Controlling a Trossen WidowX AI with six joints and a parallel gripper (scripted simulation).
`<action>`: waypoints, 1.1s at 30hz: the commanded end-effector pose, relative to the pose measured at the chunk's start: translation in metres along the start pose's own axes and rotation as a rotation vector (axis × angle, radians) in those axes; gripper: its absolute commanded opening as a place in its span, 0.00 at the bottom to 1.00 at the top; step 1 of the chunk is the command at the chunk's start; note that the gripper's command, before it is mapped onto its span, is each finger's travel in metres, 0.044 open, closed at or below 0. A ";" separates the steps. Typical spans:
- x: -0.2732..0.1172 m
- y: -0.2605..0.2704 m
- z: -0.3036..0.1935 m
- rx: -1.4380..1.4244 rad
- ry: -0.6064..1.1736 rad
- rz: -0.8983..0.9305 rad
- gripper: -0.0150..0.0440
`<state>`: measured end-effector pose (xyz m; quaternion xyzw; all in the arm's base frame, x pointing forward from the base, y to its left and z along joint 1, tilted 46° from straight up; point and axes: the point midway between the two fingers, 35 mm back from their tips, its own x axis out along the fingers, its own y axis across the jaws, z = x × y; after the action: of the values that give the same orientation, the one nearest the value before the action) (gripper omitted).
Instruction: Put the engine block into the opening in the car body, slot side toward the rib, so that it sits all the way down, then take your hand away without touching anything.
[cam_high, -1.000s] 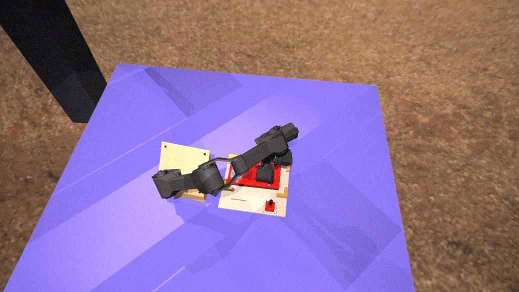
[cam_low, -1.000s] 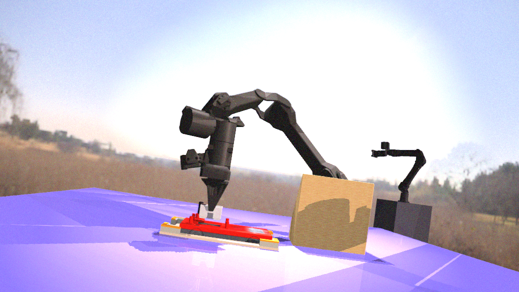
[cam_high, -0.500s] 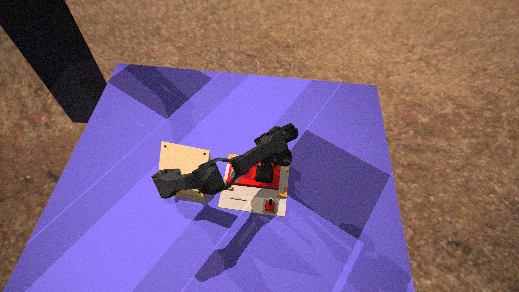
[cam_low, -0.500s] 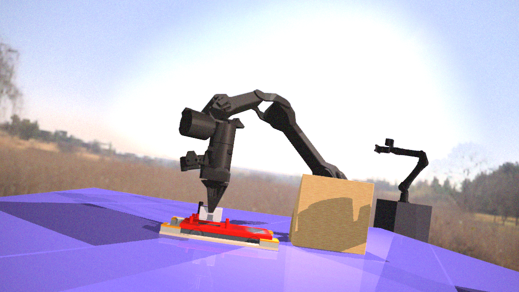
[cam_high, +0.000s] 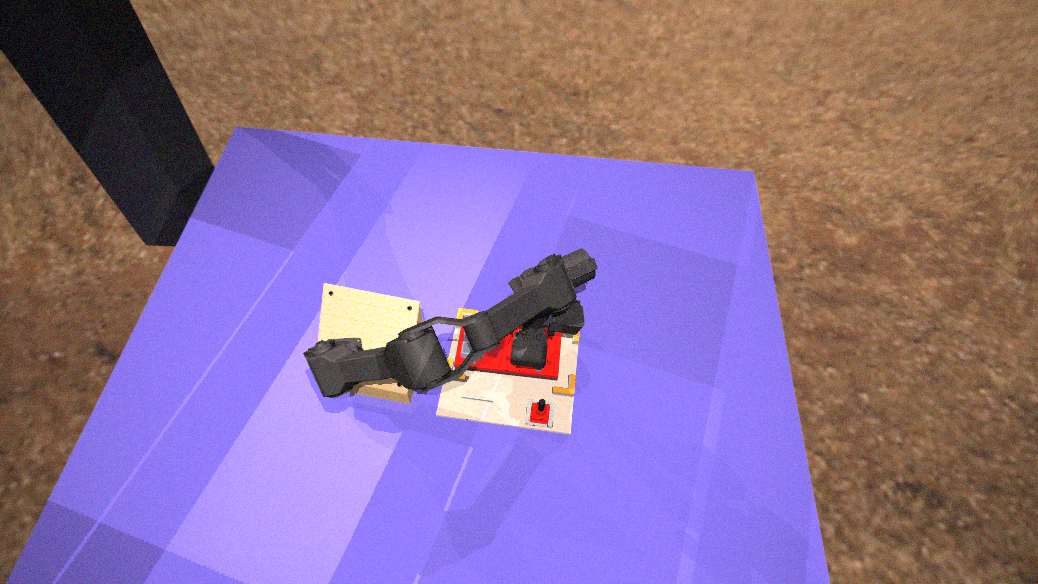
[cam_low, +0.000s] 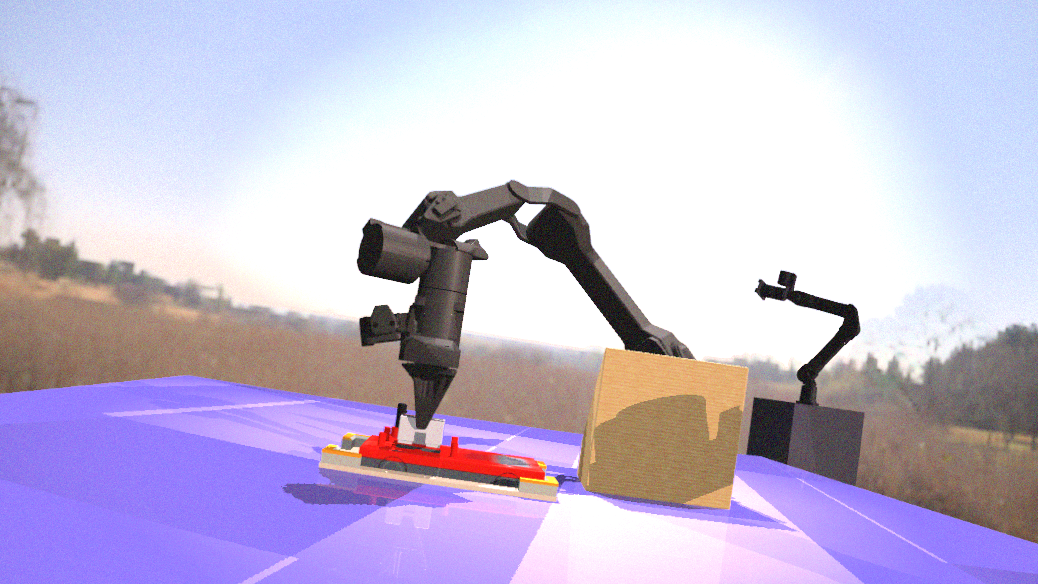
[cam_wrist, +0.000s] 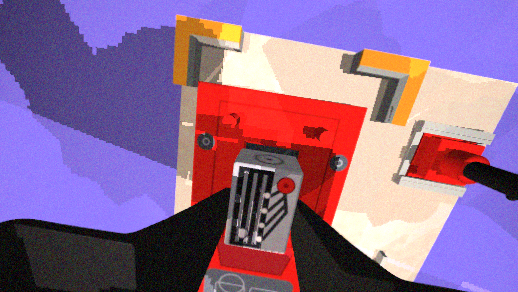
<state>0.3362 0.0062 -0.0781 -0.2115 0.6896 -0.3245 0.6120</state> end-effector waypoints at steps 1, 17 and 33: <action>0.001 -0.001 0.000 -0.006 -0.004 -0.004 0.52; 0.005 -0.001 0.000 -0.005 -0.004 -0.005 0.52; 0.008 -0.001 0.000 -0.006 -0.004 -0.005 0.52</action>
<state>0.3350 0.0005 -0.0833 -0.2122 0.6890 -0.3250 0.6121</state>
